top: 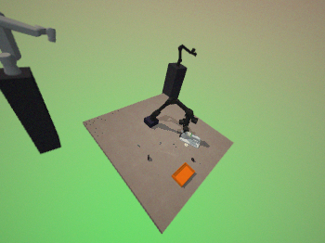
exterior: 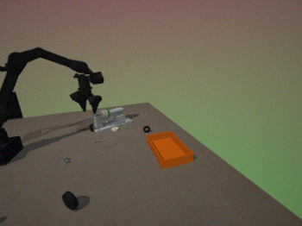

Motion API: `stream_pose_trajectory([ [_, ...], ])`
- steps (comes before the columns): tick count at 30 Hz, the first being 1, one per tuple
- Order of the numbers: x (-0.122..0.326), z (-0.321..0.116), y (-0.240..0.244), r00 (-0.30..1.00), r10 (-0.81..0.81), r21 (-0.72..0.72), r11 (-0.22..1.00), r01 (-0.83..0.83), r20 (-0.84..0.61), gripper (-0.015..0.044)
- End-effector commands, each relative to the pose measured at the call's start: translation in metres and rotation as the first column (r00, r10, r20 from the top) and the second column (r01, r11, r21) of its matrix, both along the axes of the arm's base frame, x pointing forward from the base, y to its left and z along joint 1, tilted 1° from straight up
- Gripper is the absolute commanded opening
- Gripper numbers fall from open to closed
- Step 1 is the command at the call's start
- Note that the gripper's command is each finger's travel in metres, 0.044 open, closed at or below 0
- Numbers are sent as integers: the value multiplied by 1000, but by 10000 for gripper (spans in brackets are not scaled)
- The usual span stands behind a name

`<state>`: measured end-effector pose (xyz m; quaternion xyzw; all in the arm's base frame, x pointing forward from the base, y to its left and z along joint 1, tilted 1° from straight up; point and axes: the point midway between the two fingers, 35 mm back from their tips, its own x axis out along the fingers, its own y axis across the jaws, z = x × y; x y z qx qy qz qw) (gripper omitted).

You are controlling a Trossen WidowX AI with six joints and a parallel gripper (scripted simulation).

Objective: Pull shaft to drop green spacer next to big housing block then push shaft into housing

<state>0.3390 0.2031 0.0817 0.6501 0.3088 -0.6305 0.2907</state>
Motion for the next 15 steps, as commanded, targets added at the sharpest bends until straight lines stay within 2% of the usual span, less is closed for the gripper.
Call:
stream_pose_trajectory([
  [1,1,2,0,883,469,-22,883,-469,31,440],
  [4,0,3,2,707,706,-32,708,-706,37,440],
  [8,0,3,3,382,923,-49,384,-922,36,440],
  [9,0,3,3,292,956,-52,294,-954,34,440],
  [15,0,2,2,-18,1000,-60,-16,-998,23,440],
])
